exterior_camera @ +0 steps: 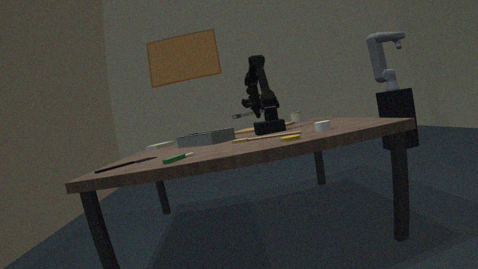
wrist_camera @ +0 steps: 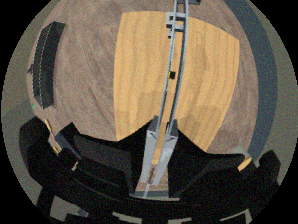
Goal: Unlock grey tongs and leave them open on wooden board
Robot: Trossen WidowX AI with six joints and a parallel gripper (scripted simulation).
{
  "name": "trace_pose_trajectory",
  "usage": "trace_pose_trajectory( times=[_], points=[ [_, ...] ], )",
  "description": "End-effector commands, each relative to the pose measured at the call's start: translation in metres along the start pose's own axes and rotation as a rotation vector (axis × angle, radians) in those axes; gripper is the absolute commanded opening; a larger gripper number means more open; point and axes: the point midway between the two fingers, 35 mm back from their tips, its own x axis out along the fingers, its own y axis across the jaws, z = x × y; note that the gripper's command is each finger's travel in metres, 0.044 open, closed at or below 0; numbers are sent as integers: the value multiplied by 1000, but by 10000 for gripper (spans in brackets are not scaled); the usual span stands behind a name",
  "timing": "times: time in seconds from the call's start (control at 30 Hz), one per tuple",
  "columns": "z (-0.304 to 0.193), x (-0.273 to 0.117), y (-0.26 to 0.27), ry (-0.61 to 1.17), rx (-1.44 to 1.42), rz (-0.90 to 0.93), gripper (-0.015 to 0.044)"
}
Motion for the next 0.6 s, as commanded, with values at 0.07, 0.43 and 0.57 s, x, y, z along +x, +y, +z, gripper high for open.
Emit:
trace_pose_trajectory(
  times=[0.07,0.43,0.57],
  points=[
    [-2,11,1,5,2,4,-150],
    [-3,29,3,5,2,4,-150],
    [-3,33,3,5,2,4,-150]
  ],
)
